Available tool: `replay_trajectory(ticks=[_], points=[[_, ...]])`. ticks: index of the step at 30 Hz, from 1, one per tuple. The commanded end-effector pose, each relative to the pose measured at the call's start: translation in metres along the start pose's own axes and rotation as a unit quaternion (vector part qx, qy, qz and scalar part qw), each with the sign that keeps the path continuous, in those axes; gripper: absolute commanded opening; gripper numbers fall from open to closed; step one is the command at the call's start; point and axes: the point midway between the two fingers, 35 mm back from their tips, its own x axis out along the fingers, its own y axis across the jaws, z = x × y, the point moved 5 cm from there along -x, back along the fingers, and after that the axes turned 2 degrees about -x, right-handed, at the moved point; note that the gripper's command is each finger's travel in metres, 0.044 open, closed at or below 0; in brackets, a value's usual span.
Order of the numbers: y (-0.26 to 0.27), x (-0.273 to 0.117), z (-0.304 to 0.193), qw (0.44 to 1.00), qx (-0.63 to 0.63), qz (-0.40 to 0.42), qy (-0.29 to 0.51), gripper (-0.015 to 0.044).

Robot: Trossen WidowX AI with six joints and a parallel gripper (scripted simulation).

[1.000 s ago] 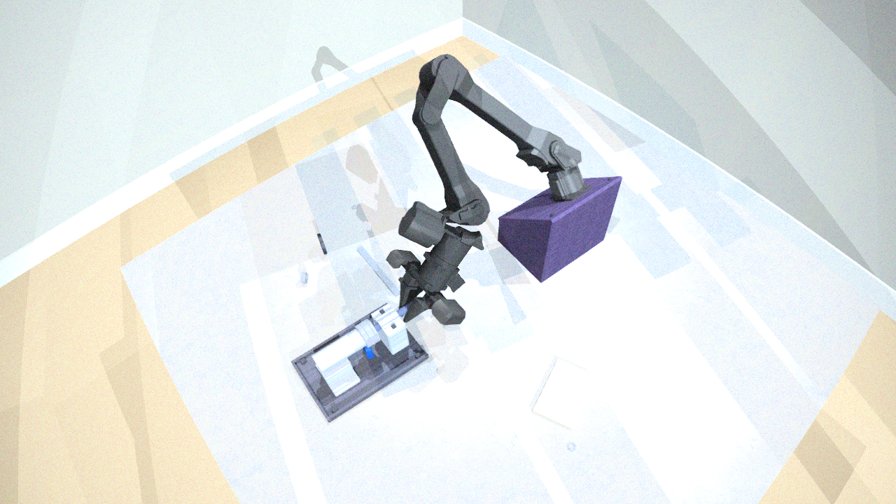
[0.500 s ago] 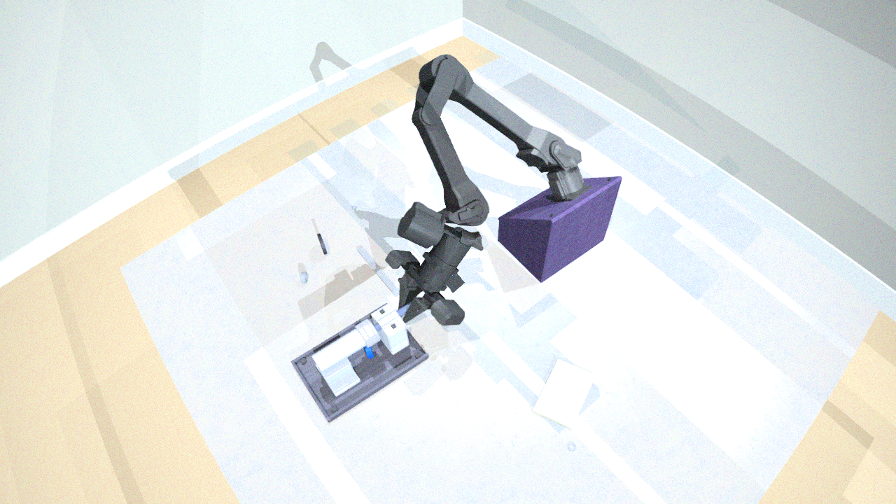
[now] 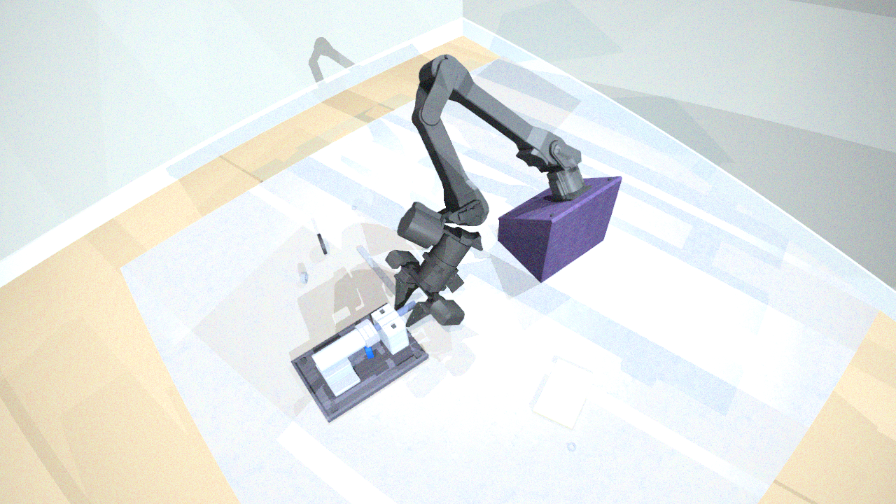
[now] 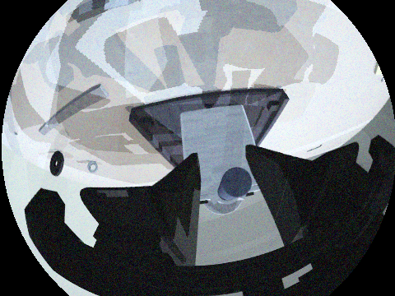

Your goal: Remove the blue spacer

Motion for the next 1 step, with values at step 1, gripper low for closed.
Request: replay_trajectory(ticks=[1], points=[[0.0000, 0.0000, 0.0000, 1.000, 0.000, 0.000, 0.000, 0.0263]])
